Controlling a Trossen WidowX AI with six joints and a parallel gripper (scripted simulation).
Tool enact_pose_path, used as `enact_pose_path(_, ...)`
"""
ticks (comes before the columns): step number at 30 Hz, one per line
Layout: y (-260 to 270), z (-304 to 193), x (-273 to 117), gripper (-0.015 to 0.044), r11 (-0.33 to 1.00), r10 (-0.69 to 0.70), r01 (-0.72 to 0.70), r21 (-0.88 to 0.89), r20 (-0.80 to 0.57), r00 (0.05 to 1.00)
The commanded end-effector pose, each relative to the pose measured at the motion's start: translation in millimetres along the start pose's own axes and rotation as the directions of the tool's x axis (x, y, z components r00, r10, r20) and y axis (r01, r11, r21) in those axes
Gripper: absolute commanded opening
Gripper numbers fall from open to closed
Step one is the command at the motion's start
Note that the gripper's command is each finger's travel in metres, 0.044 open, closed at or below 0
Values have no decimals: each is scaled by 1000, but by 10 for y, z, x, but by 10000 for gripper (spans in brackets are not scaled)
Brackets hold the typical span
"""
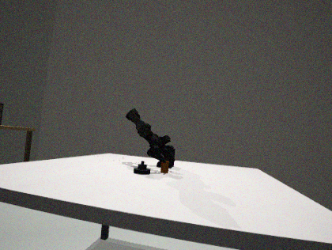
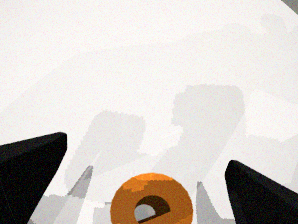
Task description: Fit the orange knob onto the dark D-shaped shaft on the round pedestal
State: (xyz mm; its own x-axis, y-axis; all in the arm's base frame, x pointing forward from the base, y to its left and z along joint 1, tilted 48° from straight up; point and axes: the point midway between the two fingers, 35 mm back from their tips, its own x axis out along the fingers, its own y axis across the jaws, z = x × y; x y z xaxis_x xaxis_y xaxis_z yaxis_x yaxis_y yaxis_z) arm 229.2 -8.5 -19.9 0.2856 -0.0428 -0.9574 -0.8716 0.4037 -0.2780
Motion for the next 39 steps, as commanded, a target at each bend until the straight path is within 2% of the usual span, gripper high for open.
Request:
enact_pose_path(1,-49,352,-314,440,1000,-25,25,0,12,1000)
enact_pose_path(8,-36,403,-369,440,1000,-26,26,0,13,1000)
enact_pose_path(10,-20,404,-361,440,1000,-4,4,13,-24,1000)
enact_pose_path(13,36,408,-345,440,996,73,-62,61,-192,979)
enact_pose_path(17,75,436,-373,440,992,111,-77,97,-432,895)
enact_pose_path(23,-1,562,-492,440,1000,3,13,16,-728,686)
enact_pose_path(25,-17,589,-507,440,1000,-21,27,-4,-752,659)
enact_pose_path(36,-11,588,-507,440,1000,-21,27,-4,-752,659)
enact_pose_path(39,-14,586,-504,440,986,-21,137,93,-752,659)
